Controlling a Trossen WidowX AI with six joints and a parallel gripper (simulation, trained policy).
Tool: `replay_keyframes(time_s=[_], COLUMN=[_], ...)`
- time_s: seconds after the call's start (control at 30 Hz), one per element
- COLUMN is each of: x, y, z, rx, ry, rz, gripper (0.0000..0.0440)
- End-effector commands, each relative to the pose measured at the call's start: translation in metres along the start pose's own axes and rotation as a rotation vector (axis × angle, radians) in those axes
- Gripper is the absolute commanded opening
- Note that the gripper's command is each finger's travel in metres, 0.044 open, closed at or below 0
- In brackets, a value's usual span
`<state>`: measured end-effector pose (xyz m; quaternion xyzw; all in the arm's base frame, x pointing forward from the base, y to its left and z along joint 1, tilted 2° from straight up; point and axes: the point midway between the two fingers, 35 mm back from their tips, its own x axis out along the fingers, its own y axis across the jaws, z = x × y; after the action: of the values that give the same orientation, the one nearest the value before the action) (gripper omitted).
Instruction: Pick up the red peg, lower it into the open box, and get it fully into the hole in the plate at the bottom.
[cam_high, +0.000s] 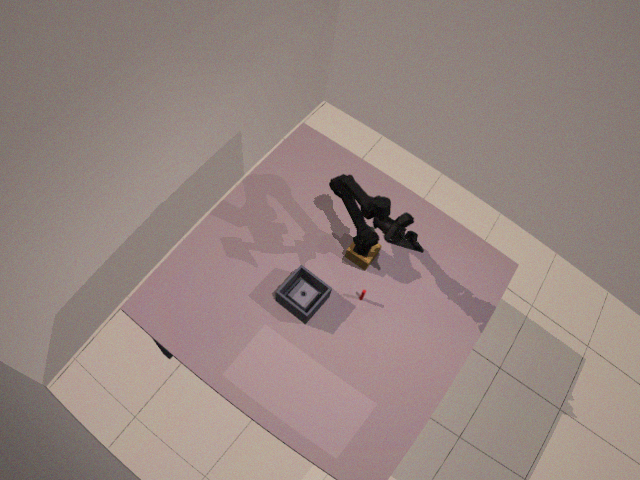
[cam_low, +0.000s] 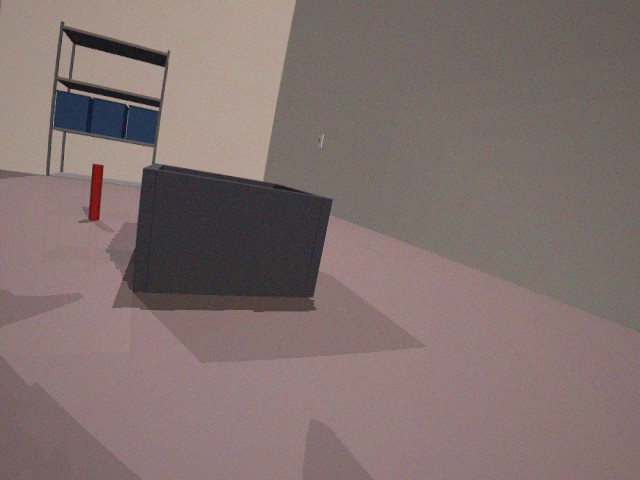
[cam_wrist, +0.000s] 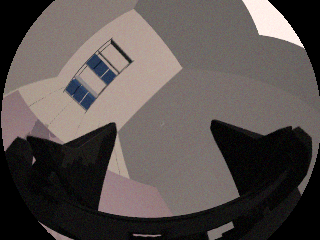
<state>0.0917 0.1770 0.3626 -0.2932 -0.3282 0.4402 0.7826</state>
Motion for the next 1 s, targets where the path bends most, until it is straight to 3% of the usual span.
replay_keyframes(time_s=[0.0,0.47,0.97], x=[0.004,0.009,-0.005], y=[-0.002,0.003,0.018], z=[-0.015,-0.079,-0.143], rx=[0.09,0.437,0.792], ry=[0.089,0.428,0.789], rz=[-0.002,-0.045,-0.169], gripper=[0.044,0.044,0.044])
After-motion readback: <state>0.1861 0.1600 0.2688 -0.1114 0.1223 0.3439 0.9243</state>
